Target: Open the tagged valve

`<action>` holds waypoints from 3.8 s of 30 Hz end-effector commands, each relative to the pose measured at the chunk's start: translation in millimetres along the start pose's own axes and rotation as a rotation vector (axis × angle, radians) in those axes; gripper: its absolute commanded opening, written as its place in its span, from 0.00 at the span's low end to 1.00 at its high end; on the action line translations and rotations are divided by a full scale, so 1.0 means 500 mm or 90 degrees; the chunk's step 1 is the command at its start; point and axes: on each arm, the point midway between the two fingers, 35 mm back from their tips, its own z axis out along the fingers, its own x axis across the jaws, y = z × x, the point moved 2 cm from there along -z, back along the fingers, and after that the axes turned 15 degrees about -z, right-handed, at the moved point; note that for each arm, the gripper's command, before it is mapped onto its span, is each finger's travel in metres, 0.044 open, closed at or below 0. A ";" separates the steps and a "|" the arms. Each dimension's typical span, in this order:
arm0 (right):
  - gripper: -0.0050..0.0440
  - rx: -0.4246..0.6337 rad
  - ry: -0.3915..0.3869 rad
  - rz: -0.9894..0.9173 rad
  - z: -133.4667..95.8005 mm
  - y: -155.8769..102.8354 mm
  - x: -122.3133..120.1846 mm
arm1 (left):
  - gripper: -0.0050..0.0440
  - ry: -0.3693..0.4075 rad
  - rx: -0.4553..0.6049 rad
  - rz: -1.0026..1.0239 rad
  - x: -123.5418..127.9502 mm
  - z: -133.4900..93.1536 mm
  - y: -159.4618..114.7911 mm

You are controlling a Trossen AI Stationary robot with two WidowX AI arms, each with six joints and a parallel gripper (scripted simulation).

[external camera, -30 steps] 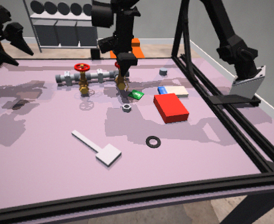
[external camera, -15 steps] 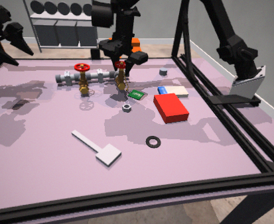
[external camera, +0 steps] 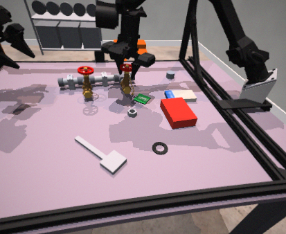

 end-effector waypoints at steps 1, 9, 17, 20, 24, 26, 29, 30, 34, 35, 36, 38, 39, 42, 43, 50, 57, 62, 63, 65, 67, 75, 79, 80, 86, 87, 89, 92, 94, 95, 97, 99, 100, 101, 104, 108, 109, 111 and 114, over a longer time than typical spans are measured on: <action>0.92 0.000 0.000 0.000 0.000 0.000 0.000 | 0.54 0.000 0.000 0.003 0.000 0.000 0.000; 0.92 0.000 0.000 0.000 0.000 0.000 0.000 | 0.92 0.000 0.000 0.003 0.000 0.000 0.000; 0.92 0.000 0.000 0.000 0.000 0.000 0.000 | 0.92 0.000 0.000 0.212 0.000 0.000 0.000; 0.92 0.000 0.000 0.000 0.000 0.000 0.000 | 0.92 0.000 0.000 0.320 0.000 0.000 0.000; 0.92 0.000 0.000 0.000 0.000 0.000 0.000 | 0.92 0.000 0.000 0.446 0.000 0.000 0.000; 0.92 0.000 0.000 0.000 0.000 0.000 0.000 | 0.92 0.000 0.000 0.509 0.000 0.000 0.000; 0.92 0.000 0.000 0.000 0.000 0.000 0.000 | 0.92 0.000 0.000 0.603 0.000 0.000 0.000; 0.92 0.000 0.000 0.000 0.000 0.000 0.000 | 0.92 0.000 0.000 0.634 0.000 0.000 0.000; 0.92 0.000 0.000 0.000 0.000 0.000 0.000 | 0.92 0.000 0.000 0.727 0.000 0.000 0.000; 0.92 0.000 0.000 0.000 0.000 0.000 0.000 | 0.92 0.000 0.000 0.768 0.000 0.000 0.000; 0.92 0.000 0.000 0.000 0.000 0.000 0.000 | 0.92 0.000 0.000 0.799 0.000 0.000 0.000; 0.92 0.000 0.000 0.000 0.000 0.000 0.000 | 0.92 -0.001 0.000 0.862 0.000 0.000 0.000; 0.92 0.000 0.000 0.000 0.000 0.000 0.000 | 0.92 -0.001 0.000 0.893 0.000 0.000 0.001; 0.92 0.000 0.000 0.000 0.000 0.000 0.000 | 0.92 -0.001 0.000 0.987 0.000 0.000 0.001; 0.92 0.000 0.000 0.000 0.000 0.000 0.000 | 0.92 -0.001 0.000 1.019 0.000 0.000 0.001; 0.92 0.000 0.000 0.000 0.000 0.000 0.000 | 0.92 -0.001 0.000 1.092 0.000 0.000 0.001; 0.92 0.000 0.000 0.000 0.000 0.000 0.000 | 0.72 0.000 0.000 1.077 0.000 -0.001 0.000; 0.92 0.000 0.000 0.000 0.000 0.000 0.000 | 0.48 0.000 0.000 1.077 0.000 -0.001 0.000; 0.92 0.000 0.000 0.000 0.000 0.000 0.000 | 0.43 0.000 0.000 1.077 0.000 -0.001 0.000; 0.92 0.000 0.000 0.000 0.000 0.000 0.000 | 0.38 0.000 0.000 1.077 0.000 -0.001 0.000; 0.92 0.000 0.000 0.000 0.000 0.000 0.000 | 0.38 0.000 0.000 1.077 0.000 -0.001 0.000; 0.92 0.000 0.000 0.000 0.000 0.000 0.000 | 0.10 0.000 0.000 1.077 0.000 -0.001 0.000; 0.92 0.000 0.000 0.000 0.000 0.000 0.000 | 0.10 0.000 0.000 1.077 0.000 -0.001 0.000; 0.92 0.000 0.000 0.000 0.000 0.000 0.000 | 0.10 0.000 0.000 1.077 0.000 -0.001 0.000; 0.92 0.000 0.000 0.000 0.000 0.000 0.000 | 0.10 0.000 0.000 1.038 0.000 0.000 0.001; 0.92 0.000 0.000 0.000 0.000 0.000 0.000 | 0.10 0.000 0.000 0.988 0.000 0.000 0.001; 0.92 0.000 0.000 0.000 0.000 0.000 0.000 | 0.10 0.000 0.000 0.888 0.000 0.000 0.000; 0.92 0.000 0.000 0.000 0.000 0.000 0.000 | 0.10 0.000 0.000 0.794 0.000 0.000 0.000; 0.92 0.000 0.000 0.000 0.000 0.000 0.000 | 0.10 0.000 0.000 0.731 0.000 0.000 0.000; 0.92 0.000 0.000 0.000 0.000 0.000 0.000 | 0.10 0.000 0.000 0.700 0.000 0.000 0.000; 0.92 0.000 0.000 0.000 0.000 0.000 0.000 | 0.10 0.001 0.000 0.638 0.000 0.000 0.000; 0.92 0.000 0.000 0.000 0.000 0.000 0.000 | 0.10 0.001 0.000 0.575 0.000 0.000 0.000; 0.92 0.000 0.000 0.000 0.000 0.000 0.000 | 0.10 0.001 0.000 0.575 0.000 0.000 0.000; 0.92 0.000 0.000 0.000 0.000 0.000 0.000 | 0.10 0.001 0.000 0.575 0.000 0.000 0.000; 0.92 0.000 0.000 0.000 0.000 0.000 0.000 | 0.10 0.001 0.000 0.441 0.000 0.000 0.000; 0.92 0.000 0.000 0.000 0.000 0.000 0.000 | 0.10 0.001 0.000 0.315 0.000 0.000 0.000; 0.92 0.000 0.000 0.000 0.000 0.000 0.000 | 0.10 0.001 0.000 0.284 0.000 0.000 0.000; 0.92 0.000 0.000 0.000 0.000 0.000 0.000 | 0.10 0.001 0.000 0.221 0.000 0.000 0.000; 0.92 0.000 0.000 0.000 0.000 0.000 0.000 | 0.10 0.001 0.000 0.128 0.000 0.000 0.000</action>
